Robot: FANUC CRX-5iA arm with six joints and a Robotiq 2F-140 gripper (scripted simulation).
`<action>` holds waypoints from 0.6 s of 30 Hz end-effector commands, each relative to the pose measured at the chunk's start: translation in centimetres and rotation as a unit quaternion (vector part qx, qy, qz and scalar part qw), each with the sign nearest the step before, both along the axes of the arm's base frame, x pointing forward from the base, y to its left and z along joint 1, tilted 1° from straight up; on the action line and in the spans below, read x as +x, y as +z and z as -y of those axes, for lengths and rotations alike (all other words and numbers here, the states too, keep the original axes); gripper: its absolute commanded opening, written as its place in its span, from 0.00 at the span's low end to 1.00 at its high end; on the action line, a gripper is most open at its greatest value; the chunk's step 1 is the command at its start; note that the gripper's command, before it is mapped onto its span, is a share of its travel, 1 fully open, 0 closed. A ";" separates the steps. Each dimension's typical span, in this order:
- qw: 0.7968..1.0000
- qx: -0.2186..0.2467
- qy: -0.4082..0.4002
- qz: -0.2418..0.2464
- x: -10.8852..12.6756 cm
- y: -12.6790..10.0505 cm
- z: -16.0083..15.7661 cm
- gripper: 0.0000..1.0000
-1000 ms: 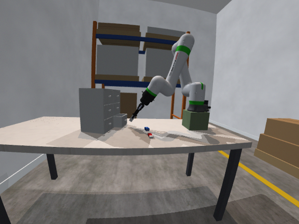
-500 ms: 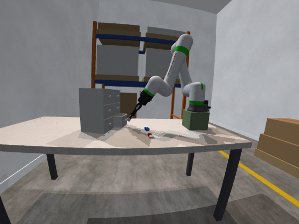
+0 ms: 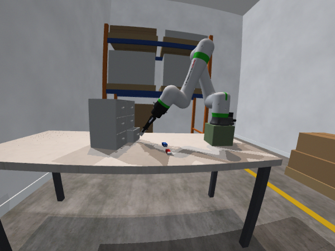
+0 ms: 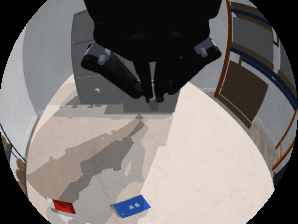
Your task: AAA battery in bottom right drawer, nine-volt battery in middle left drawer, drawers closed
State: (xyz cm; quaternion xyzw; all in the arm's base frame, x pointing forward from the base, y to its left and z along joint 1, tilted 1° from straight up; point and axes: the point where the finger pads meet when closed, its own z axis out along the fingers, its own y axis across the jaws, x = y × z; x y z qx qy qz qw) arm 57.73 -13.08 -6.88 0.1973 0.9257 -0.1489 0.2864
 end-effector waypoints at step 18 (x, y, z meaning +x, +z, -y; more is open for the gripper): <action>0.989 0.021 0.032 0.140 2.8 0.0 1.3 0.00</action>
